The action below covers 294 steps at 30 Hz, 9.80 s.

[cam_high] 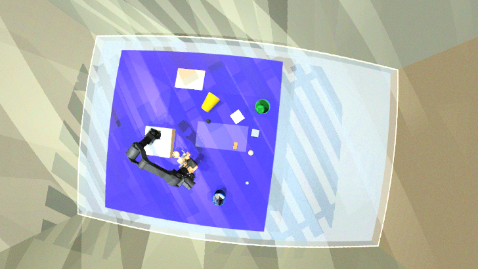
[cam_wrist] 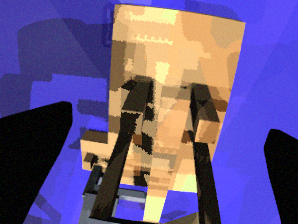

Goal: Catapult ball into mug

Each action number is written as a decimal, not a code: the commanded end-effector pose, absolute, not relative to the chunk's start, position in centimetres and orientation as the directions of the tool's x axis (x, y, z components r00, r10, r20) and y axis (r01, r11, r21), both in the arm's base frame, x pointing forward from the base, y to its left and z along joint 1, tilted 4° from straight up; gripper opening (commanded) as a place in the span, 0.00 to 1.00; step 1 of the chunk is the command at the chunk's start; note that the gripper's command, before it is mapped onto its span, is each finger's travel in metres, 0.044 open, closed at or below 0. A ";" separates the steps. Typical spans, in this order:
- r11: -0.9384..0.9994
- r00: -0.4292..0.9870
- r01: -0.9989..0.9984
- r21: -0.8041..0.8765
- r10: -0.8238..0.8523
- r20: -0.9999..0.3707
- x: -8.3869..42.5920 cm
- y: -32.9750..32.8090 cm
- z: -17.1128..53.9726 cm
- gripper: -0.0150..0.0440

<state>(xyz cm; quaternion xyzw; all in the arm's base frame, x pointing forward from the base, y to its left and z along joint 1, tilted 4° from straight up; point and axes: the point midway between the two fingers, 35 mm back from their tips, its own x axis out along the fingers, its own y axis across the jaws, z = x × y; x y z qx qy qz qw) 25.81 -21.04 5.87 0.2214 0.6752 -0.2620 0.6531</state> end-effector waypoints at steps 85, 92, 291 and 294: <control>0.999 -0.010 0.028 -0.032 -0.032 -0.999 36.1 12.8 -3.1 0.76; 0.999 -0.010 0.028 -0.032 -0.032 -0.999 36.1 12.8 -3.2 0.54; 0.671 0.471 0.740 -0.041 -0.562 -0.680 41.2 -33.5 25.2 1.00; 0.671 0.471 0.740 -0.041 -0.562 -0.680 41.2 -33.5 25.2 1.00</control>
